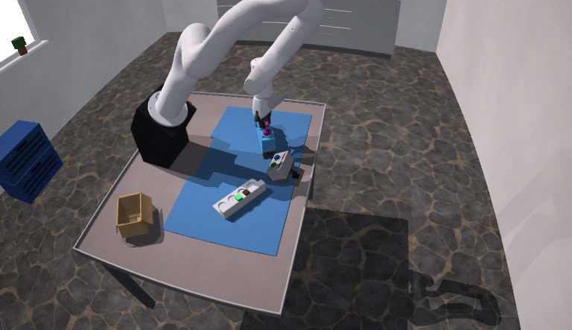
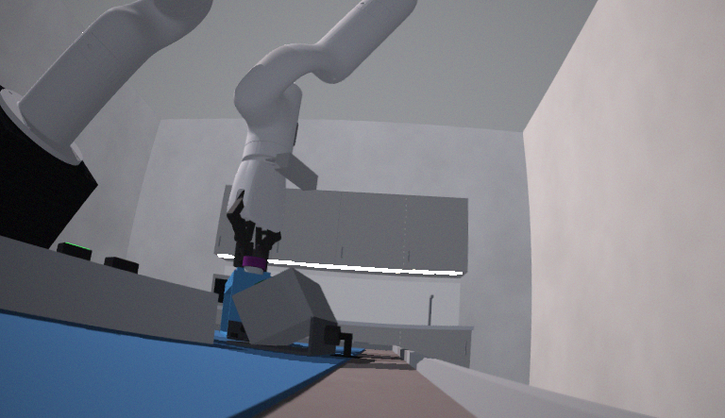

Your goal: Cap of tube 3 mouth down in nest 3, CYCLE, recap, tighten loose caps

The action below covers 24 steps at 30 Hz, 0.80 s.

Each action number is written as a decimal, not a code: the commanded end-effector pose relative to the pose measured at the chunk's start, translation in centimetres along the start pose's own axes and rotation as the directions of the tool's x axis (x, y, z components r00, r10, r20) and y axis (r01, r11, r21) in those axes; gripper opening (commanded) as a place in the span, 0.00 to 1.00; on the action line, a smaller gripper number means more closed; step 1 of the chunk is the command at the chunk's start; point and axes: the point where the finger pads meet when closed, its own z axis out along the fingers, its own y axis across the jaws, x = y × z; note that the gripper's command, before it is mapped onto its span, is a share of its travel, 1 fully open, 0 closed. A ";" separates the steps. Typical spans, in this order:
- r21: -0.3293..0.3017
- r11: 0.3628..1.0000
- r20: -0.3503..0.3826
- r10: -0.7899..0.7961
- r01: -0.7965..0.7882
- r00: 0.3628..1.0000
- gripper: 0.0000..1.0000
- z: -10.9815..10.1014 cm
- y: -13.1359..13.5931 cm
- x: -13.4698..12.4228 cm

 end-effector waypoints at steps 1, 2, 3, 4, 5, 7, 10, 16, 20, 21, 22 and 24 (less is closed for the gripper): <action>-0.001 1.000 -0.001 0.000 0.000 1.000 0.00 0.0 0.0 0.0; -0.001 1.000 -0.001 0.000 0.000 1.000 0.00 0.0 0.0 0.0; -0.001 1.000 -0.001 0.000 0.000 1.000 0.00 0.0 0.0 0.0; -0.001 1.000 -0.001 0.000 0.000 1.000 0.00 0.0 0.0 0.0; -0.001 1.000 -0.001 0.000 0.000 1.000 0.00 0.0 0.0 0.0; -0.001 0.995 -0.001 0.100 -0.100 0.995 0.00 0.0 0.0 0.0; 0.000 0.969 -0.001 0.247 -0.247 0.969 0.00 0.0 0.0 0.0; -0.001 0.863 -0.001 0.505 -0.505 0.863 0.00 0.0 0.0 0.0; 0.000 0.796 -0.001 0.605 -0.605 0.796 0.00 0.0 0.0 0.0; 0.000 0.765 -0.001 0.644 -0.644 0.765 0.00 0.0 0.0 0.0; 0.000 0.732 -0.001 0.681 -0.681 0.732 0.00 0.1 0.0 0.0; -0.001 0.670 -0.002 0.742 -0.742 0.670 0.00 0.1 0.0 0.0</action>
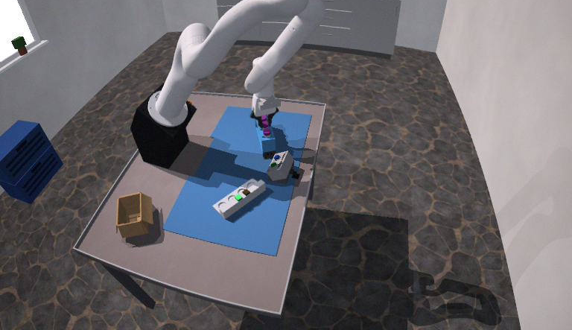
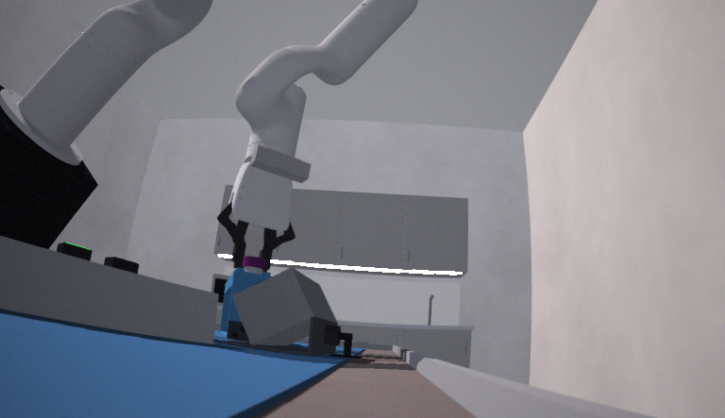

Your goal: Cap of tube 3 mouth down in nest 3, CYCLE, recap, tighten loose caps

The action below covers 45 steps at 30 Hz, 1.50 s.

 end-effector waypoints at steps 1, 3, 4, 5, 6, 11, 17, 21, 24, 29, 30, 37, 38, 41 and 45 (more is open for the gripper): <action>0.028 0.968 0.017 0.247 -0.248 0.969 0.00 0.0 0.0 0.0; 0.027 0.939 0.019 0.343 -0.343 0.939 0.00 0.0 0.0 0.0; 0.026 0.921 0.021 0.389 -0.390 0.921 0.00 0.0 0.0 0.0; 0.024 0.903 0.021 0.429 -0.430 0.903 0.00 0.0 0.0 0.0; 0.022 0.885 0.022 0.466 -0.466 0.885 0.00 0.0 0.0 0.0; 0.021 0.825 0.025 0.564 -0.565 0.825 0.00 0.0 0.0 0.0; 0.012 0.624 0.030 0.781 -0.781 0.624 0.00 0.1 0.0 0.0; 0.010 0.564 0.031 0.825 -0.825 0.564 0.00 0.1 0.0 0.0; 0.010 0.564 0.031 0.825 -0.825 0.564 0.00 0.1 0.0 0.0; 0.010 0.564 0.031 0.825 -0.825 0.564 0.00 0.1 0.0 0.0; 0.010 0.564 0.031 0.825 -0.825 0.564 0.46 0.1 0.0 0.0; 0.010 0.564 0.031 0.825 -0.825 0.564 0.46 0.1 0.0 0.0; 0.010 0.564 0.031 0.825 -0.825 0.564 0.46 0.1 0.0 0.0; 0.013 0.631 0.030 0.775 -0.776 0.631 0.46 0.0 0.0 0.0; 0.018 0.751 0.028 0.660 -0.660 0.751 0.46 0.0 0.0 0.0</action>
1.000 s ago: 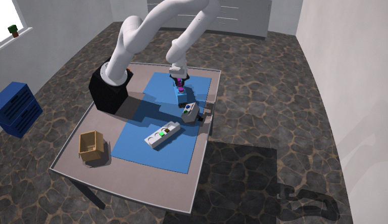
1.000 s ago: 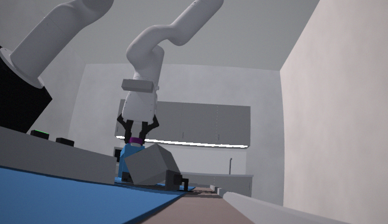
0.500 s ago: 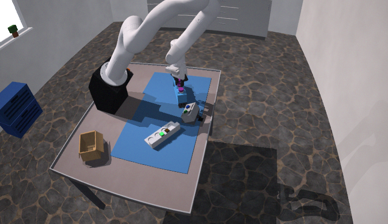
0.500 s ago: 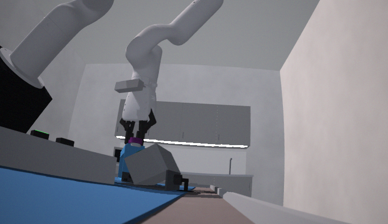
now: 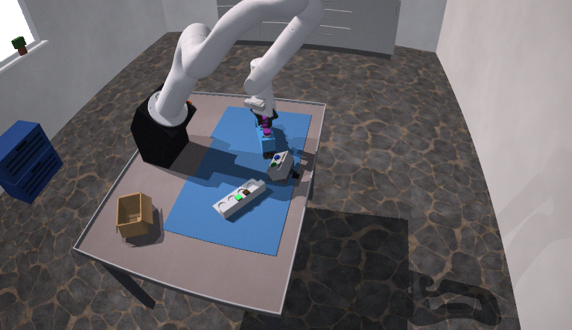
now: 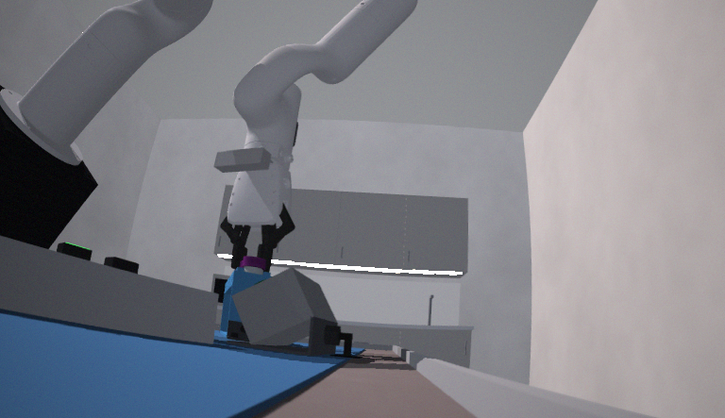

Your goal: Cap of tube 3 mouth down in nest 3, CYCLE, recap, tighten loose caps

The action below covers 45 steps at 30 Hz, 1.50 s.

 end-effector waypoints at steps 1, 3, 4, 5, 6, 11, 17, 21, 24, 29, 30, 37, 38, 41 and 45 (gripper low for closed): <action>-0.003 0.969 -0.004 -0.247 0.247 0.969 0.46 0.0 0.0 0.0; -0.003 0.945 -0.004 -0.327 0.327 0.945 0.46 0.0 0.0 0.0; -0.003 0.945 -0.004 -0.327 0.327 0.945 0.46 0.0 0.0 0.0; -0.003 0.915 -0.004 -0.404 0.404 0.915 0.46 0.0 0.0 0.0; -0.003 0.915 -0.004 -0.404 0.404 0.915 0.46 0.0 0.0 0.0; -0.004 0.786 -0.003 -0.618 0.618 0.786 0.46 0.0 0.0 0.0; -0.004 0.678 -0.002 -0.735 0.735 0.678 0.46 0.0 0.0 0.0; -0.005 0.541 -0.002 -0.841 0.841 0.541 0.46 0.0 0.0 0.0; -0.005 0.394 -0.001 -0.919 0.919 0.394 0.46 0.0 0.0 0.0; -0.005 0.236 0.000 -0.972 0.972 0.236 0.46 0.0 0.0 0.0; -0.004 0.162 0.001 -0.987 0.987 0.162 0.46 0.0 0.0 0.0; -0.005 0.084 0.001 -0.996 0.996 0.084 0.46 0.0 0.0 0.0; -0.005 0.084 0.001 -0.996 0.996 0.084 0.46 0.0 0.0 0.0; -0.005 0.084 0.001 -0.996 0.996 0.084 0.00 0.0 0.0 0.0; -0.005 0.084 0.001 -0.996 0.996 0.084 0.00 0.0 0.0 0.0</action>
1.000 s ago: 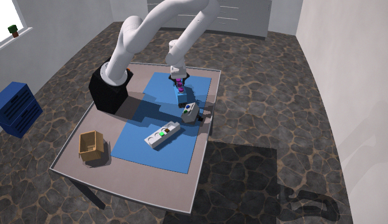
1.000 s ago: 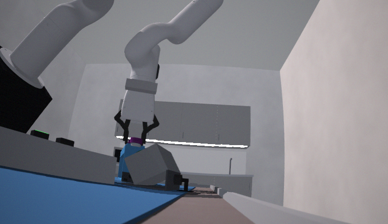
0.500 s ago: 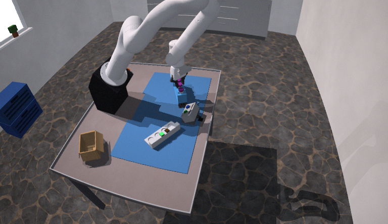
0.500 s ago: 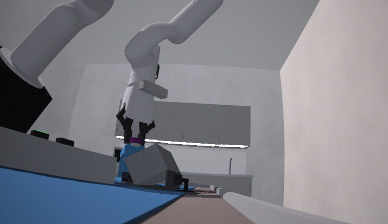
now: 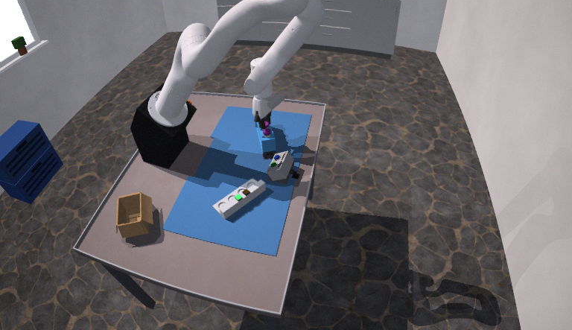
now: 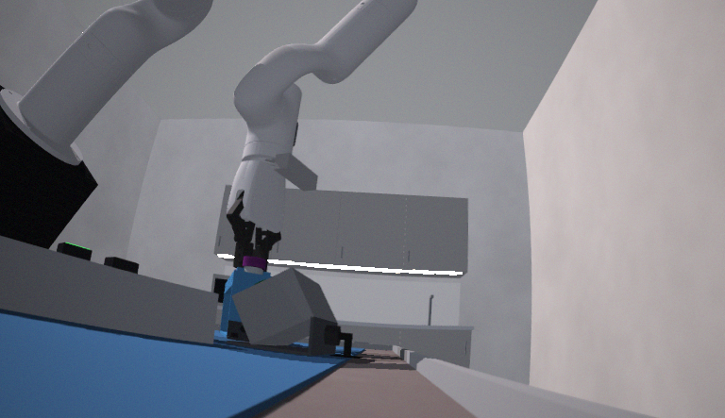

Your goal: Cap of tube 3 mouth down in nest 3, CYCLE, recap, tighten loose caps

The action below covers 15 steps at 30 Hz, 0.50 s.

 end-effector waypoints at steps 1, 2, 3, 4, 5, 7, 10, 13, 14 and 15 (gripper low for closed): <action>-0.004 1.000 -0.001 -0.003 0.003 1.000 0.00 0.0 0.0 0.0; -0.004 1.000 -0.001 -0.003 0.003 1.000 0.00 0.0 0.0 0.0; -0.004 1.000 -0.001 -0.003 0.003 1.000 0.00 0.0 0.0 0.0; -0.004 1.000 -0.001 -0.003 0.003 1.000 0.00 0.0 0.0 0.0; -0.004 1.000 -0.001 -0.003 0.003 1.000 0.00 0.0 0.0 0.0; -0.004 1.000 -0.001 -0.003 0.003 1.000 0.00 0.0 0.0 0.0; -0.004 1.000 -0.001 -0.003 0.003 1.000 0.00 0.0 0.0 0.0; -0.004 0.989 -0.002 0.146 -0.146 0.989 0.00 0.0 0.0 0.0; -0.004 0.981 -0.002 0.195 -0.195 0.981 0.00 0.0 0.0 0.0; -0.004 0.970 -0.002 0.244 -0.244 0.970 0.00 0.0 0.0 0.0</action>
